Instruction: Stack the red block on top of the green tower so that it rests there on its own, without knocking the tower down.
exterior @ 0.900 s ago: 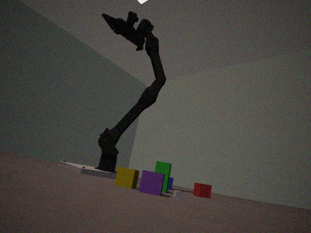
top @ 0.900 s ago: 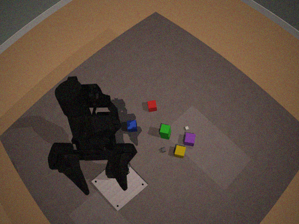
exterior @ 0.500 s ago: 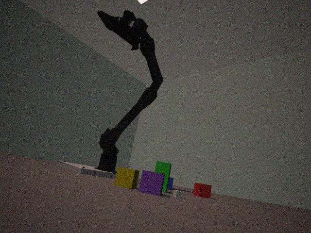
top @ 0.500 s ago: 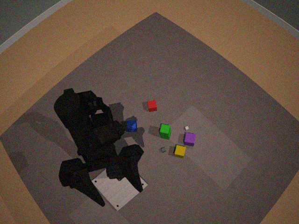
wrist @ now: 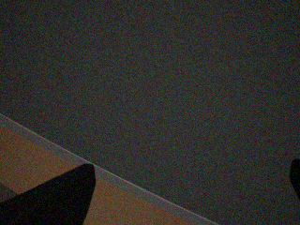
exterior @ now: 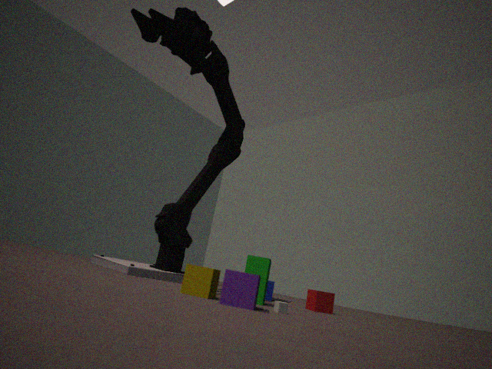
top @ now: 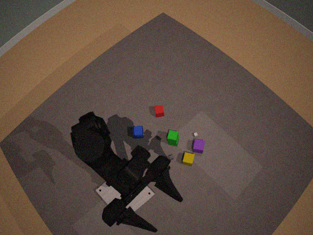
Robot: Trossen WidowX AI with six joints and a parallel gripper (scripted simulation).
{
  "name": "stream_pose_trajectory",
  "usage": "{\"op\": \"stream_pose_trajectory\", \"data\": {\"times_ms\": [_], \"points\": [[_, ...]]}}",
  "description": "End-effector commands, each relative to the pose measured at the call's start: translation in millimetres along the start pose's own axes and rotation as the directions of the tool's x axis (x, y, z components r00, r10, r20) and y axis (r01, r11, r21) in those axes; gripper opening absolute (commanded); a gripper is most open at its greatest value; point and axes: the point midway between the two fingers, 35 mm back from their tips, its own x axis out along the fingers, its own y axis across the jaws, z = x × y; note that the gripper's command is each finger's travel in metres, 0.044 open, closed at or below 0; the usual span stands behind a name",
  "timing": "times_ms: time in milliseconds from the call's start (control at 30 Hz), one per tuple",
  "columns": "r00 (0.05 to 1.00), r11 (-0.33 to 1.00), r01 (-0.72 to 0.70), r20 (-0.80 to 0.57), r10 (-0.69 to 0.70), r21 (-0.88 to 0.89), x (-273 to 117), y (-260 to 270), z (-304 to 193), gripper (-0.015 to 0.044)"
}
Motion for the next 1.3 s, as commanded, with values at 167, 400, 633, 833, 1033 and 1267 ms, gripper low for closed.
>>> {"op": "stream_pose_trajectory", "data": {"times_ms": [167, 400, 633, 833, 1033, 1267], "points": [[0.978, 0.975, -0.199, -0.039, 0.204, 0.094, 37, 48, -13, 0.044], [0.934, 0.924, -0.331, -0.077, 0.35, 0.192, 59, 90, -21, 0.044], [0.853, 0.839, -0.453, -0.128, 0.507, 0.301, 75, 147, -30, 0.044], [0.771, 0.771, -0.53, -0.178, 0.612, 0.354, 78, 197, -37, 0.044], [0.687, 0.716, -0.591, -0.234, 0.688, 0.371, 72, 246, -44, 0.044], [0.568, 0.642, -0.621, -0.306, 0.764, 0.45, 55, 305, -56, 0.044]]}}
